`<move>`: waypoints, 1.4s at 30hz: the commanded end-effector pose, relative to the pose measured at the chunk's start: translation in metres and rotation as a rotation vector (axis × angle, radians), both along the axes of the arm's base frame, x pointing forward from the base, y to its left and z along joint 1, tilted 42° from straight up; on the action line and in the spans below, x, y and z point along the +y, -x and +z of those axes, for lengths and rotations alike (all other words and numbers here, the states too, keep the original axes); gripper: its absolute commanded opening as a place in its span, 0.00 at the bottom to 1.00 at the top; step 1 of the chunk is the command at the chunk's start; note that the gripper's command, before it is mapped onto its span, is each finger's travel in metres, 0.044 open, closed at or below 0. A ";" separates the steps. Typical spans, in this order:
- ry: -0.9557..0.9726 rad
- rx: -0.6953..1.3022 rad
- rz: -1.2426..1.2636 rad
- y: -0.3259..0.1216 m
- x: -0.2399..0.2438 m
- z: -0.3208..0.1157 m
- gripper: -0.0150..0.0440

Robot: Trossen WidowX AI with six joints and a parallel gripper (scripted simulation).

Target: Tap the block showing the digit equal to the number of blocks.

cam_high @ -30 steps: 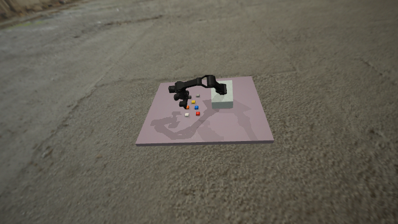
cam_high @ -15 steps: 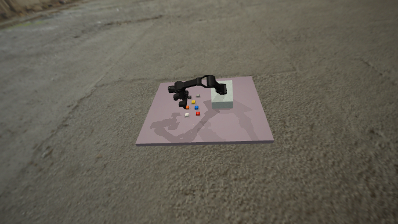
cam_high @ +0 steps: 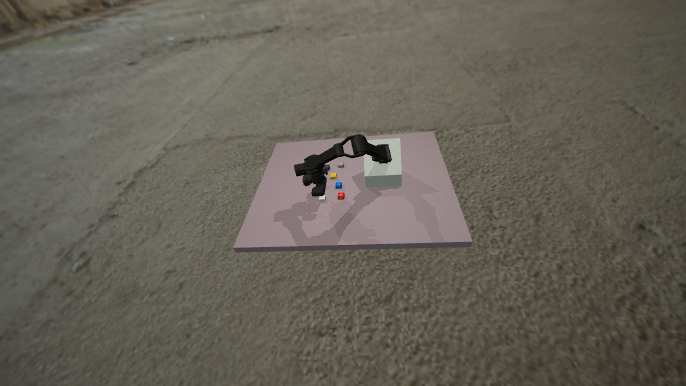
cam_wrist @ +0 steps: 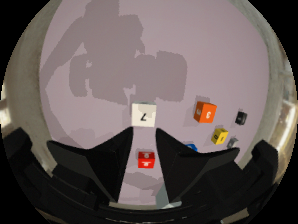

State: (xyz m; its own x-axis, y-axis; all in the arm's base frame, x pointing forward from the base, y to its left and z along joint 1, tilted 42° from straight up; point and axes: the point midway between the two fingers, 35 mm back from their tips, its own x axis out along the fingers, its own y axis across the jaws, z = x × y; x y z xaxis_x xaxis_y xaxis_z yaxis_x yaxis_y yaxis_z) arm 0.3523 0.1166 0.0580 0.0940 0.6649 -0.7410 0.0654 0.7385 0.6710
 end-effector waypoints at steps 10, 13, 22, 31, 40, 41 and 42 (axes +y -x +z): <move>0.002 -0.006 -0.009 -0.001 0.000 0.001 0.29; 0.002 -0.006 -0.009 -0.002 0.003 -0.003 0.29; 0.001 -0.006 -0.009 -0.003 0.012 -0.013 0.29; 0.001 -0.006 -0.009 -0.004 0.019 -0.021 0.29; 0.002 -0.006 -0.009 -0.001 -0.001 0.001 0.29; 0.002 -0.006 -0.009 0.000 -0.001 0.003 0.33; 0.002 -0.006 -0.009 0.004 -0.001 0.009 0.38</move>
State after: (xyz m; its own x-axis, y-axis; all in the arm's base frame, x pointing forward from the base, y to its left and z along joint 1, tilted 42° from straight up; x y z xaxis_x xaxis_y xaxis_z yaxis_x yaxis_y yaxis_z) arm 0.3511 0.1150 0.0573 0.1027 0.6586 -0.7455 0.0803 0.7415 0.6661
